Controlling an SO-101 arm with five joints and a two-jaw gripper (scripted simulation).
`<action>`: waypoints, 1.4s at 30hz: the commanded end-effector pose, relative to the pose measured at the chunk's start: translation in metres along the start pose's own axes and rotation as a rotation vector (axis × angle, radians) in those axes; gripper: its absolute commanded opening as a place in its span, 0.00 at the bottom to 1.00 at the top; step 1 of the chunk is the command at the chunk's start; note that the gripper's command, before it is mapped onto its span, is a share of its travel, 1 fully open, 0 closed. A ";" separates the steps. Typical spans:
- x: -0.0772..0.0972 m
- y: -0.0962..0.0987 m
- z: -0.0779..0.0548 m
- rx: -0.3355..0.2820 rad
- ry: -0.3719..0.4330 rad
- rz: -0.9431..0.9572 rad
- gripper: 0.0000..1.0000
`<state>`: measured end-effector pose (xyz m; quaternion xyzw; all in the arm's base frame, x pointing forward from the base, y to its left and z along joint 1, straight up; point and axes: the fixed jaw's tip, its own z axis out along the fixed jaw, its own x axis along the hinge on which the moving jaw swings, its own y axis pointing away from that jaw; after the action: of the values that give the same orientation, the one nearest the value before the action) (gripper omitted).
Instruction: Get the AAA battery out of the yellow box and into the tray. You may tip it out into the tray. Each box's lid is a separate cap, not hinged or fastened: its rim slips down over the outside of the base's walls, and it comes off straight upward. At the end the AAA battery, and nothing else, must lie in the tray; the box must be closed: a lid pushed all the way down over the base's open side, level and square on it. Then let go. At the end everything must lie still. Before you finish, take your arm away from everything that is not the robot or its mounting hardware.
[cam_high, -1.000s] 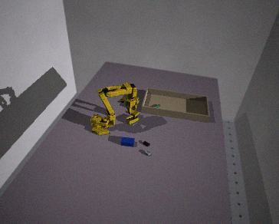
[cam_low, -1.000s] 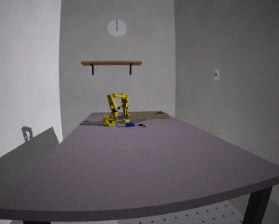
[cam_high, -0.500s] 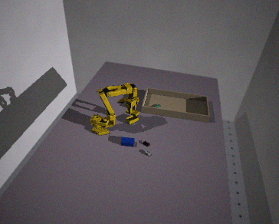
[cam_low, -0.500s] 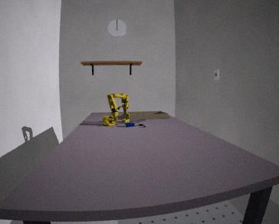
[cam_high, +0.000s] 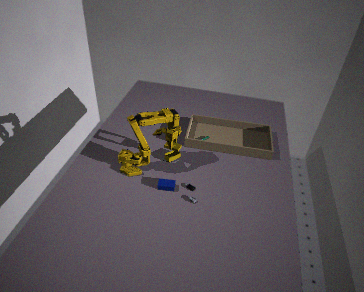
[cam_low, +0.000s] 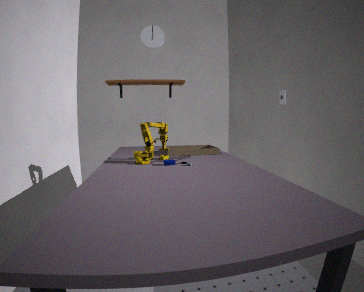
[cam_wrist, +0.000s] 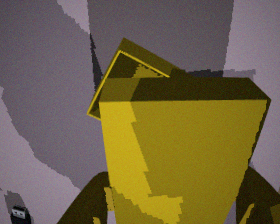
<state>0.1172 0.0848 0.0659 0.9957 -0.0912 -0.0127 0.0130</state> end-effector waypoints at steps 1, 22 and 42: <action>0.005 -0.004 -0.005 0.029 0.023 -0.003 0.21; 0.005 -0.004 -0.005 0.028 0.023 -0.010 0.21; 0.009 -0.003 -0.005 0.026 0.026 -0.185 0.21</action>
<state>0.1207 0.0839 0.0658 0.9998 -0.0101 -0.0145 0.0122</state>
